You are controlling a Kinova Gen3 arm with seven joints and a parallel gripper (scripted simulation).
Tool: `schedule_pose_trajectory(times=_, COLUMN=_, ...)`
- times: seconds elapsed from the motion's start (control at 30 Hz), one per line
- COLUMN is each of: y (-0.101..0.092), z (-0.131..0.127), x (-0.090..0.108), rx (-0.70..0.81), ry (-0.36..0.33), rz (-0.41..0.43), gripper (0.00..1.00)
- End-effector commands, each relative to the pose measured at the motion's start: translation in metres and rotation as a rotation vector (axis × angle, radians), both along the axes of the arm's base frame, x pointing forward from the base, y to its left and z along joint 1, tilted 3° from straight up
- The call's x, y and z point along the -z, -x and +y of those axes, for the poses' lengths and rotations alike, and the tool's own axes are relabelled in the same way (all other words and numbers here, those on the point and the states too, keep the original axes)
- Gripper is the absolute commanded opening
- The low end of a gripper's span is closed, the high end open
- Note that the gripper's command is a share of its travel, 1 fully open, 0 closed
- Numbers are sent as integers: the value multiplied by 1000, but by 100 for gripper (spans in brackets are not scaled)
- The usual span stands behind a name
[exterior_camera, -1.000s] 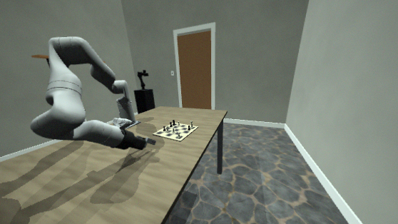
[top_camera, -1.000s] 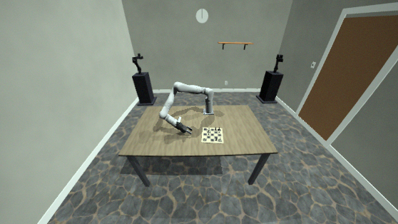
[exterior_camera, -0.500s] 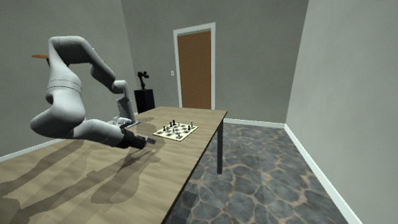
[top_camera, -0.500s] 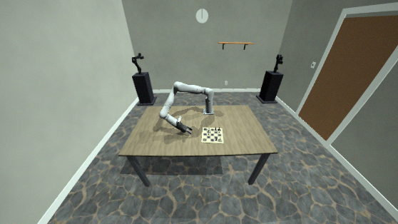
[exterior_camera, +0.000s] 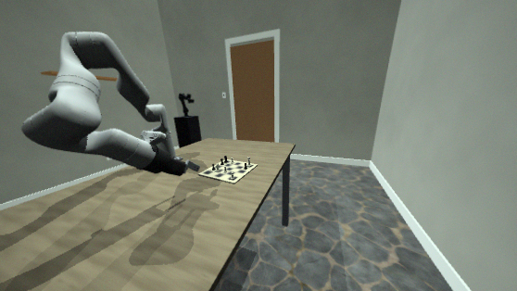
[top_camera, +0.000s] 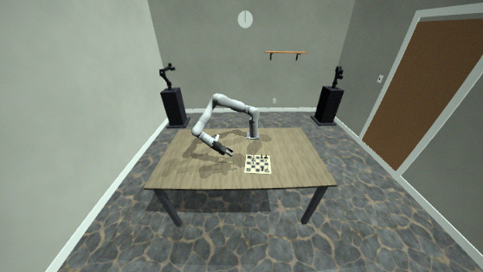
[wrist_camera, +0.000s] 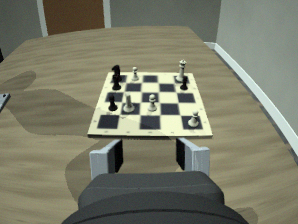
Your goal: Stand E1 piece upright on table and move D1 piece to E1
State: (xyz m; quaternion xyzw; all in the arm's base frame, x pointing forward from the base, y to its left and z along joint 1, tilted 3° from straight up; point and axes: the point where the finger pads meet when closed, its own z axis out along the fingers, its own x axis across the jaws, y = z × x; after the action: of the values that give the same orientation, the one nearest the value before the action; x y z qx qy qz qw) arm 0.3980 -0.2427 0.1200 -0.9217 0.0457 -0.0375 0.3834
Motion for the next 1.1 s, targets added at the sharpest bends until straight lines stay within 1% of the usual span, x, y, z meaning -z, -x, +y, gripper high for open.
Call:
schedule_pose_trajectory(times=0.0, y=-3, z=1, x=-20, rx=4, ry=5, rz=-5, gripper=100)
schedule_pose_trajectory(times=0.23, y=-3, z=2, x=-21, rx=4, ry=3, rz=-4, gripper=100)
schedule_pose_trajectory(times=0.27, y=-1, z=-1, x=-16, rx=0, ry=9, rz=-8, gripper=100)
schedule_pose_trajectory(times=0.3, y=-1, z=0, x=-16, rx=-3, ry=11, rz=-8, gripper=100)
schedule_pose_trajectory(times=0.4, y=-3, z=4, x=-15, rx=-34, ry=28, rz=-18, gripper=100)
schedule_pose_trajectory(times=0.5, y=-7, z=15, x=-14, rx=-96, ry=54, rz=-29, gripper=100)
schedule_pose_trajectory(times=0.6, y=-14, z=33, x=-11, rx=-207, ry=101, rz=-51, gripper=100)
schedule_pose_trajectory(times=0.73, y=-27, z=68, x=-8, rx=-433, ry=192, rz=-103, gripper=100)
schedule_pose_trajectory(times=0.8, y=-27, z=68, x=-8, rx=-433, ry=192, rz=-103, gripper=100)
schedule_pose_trajectory(times=0.93, y=-44, z=111, x=-7, rx=-729, ry=302, rz=-185, gripper=100)
schedule_pose_trajectory(times=0.97, y=-44, z=110, x=-7, rx=-729, ry=303, rz=-184, gripper=100)
schedule_pose_trajectory(times=1.03, y=-54, z=132, x=-8, rx=-890, ry=361, rz=-234, gripper=100)
schedule_pose_trajectory(times=1.07, y=-53, z=130, x=-7, rx=-889, ry=362, rz=-232, gripper=100)
